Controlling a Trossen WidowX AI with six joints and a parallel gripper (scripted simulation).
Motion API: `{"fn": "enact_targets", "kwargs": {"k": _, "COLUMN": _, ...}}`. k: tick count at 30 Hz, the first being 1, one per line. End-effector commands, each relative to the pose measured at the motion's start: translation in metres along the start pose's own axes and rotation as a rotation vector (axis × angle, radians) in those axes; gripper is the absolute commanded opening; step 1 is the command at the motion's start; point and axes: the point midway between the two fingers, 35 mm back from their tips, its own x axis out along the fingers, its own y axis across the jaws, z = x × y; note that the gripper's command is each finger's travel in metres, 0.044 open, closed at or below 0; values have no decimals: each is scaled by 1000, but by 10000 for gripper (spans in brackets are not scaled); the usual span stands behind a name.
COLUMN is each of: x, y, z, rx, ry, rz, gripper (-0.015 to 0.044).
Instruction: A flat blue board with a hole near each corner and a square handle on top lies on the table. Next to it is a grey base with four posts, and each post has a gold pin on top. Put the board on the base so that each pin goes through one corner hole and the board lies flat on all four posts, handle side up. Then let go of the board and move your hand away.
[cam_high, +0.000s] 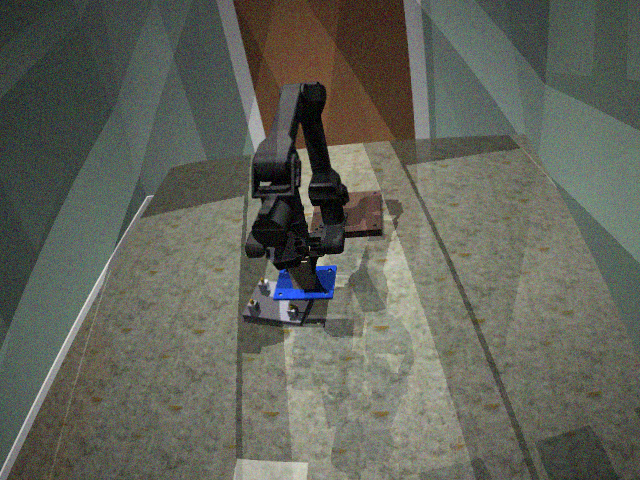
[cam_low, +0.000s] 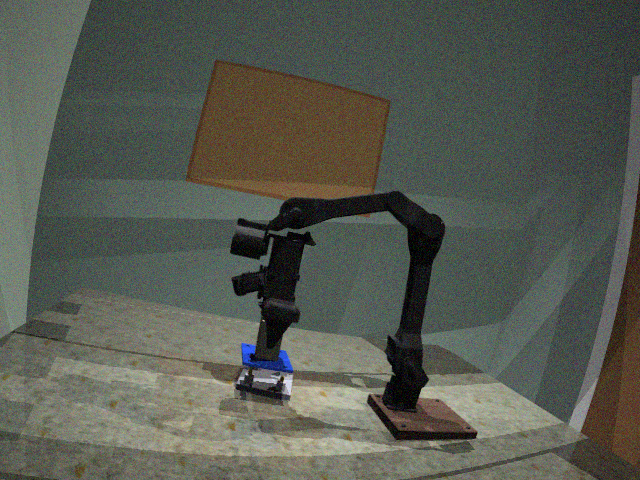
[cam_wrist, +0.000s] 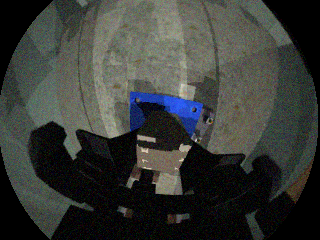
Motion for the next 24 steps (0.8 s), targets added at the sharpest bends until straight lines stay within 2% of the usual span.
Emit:
{"fn": "enact_targets", "kwargs": {"k": 1, "x": -1, "y": -10, "z": -1, "rx": 15, "ry": 2, "rz": -7, "gripper": 0}}
{"fn": "enact_targets", "kwargs": {"k": 24, "x": -1, "y": -69, "z": -16, "rx": 152, "ry": 12, "rz": -13, "gripper": 0}}
